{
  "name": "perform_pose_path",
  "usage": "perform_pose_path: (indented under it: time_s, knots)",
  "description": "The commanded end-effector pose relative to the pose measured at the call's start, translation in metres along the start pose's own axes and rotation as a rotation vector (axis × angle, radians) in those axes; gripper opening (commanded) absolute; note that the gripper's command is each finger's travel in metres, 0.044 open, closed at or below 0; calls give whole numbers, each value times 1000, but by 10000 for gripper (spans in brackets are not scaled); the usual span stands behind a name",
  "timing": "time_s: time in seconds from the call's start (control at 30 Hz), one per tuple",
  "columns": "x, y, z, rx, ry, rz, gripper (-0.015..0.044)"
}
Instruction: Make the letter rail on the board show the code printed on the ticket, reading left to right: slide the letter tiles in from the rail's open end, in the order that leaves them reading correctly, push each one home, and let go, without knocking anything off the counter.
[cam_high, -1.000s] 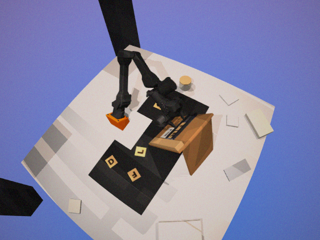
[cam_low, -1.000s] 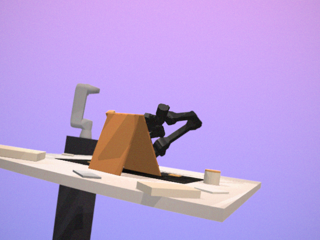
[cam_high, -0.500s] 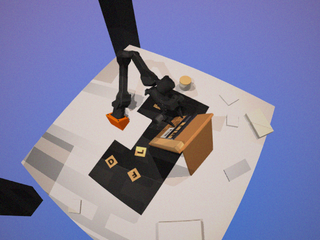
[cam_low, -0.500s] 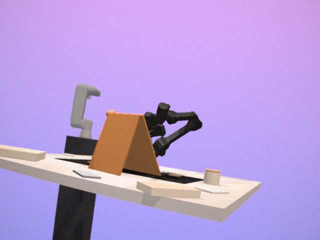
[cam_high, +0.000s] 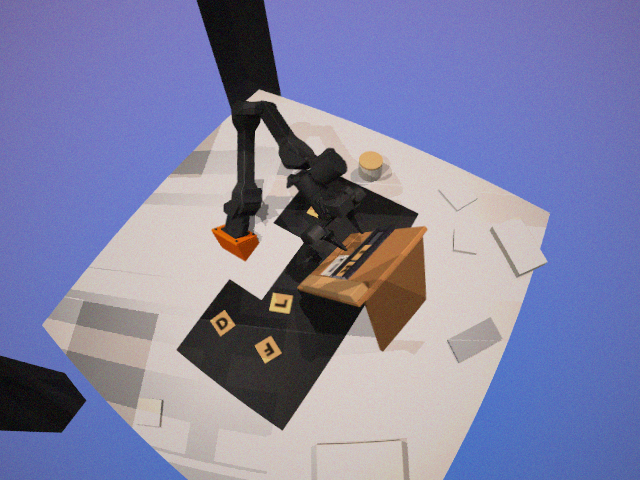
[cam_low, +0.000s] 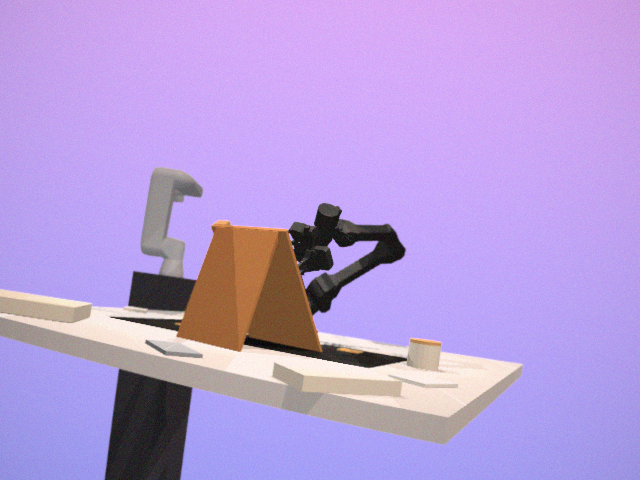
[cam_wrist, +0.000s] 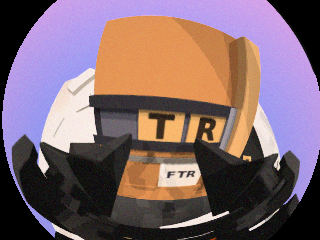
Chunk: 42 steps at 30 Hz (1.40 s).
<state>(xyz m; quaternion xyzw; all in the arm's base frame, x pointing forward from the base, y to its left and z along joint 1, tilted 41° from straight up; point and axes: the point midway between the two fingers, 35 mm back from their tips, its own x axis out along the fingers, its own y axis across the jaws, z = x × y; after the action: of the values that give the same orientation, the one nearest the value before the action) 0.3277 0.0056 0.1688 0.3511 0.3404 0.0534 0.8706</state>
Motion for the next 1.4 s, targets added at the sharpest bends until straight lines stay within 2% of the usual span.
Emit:
perform_pose_path:
  time_s: [0.0,0.3,0.67,1.03,1.37]
  knots:
    - [-3,1,0,-7,1,4,295]
    - [-8,3,0,-7,1,4,295]
    - [-6,1,0,0,0,0,6]
    - [-5,1,0,0,6,-2,0]
    - [8,18,13,-29,359,-41,0]
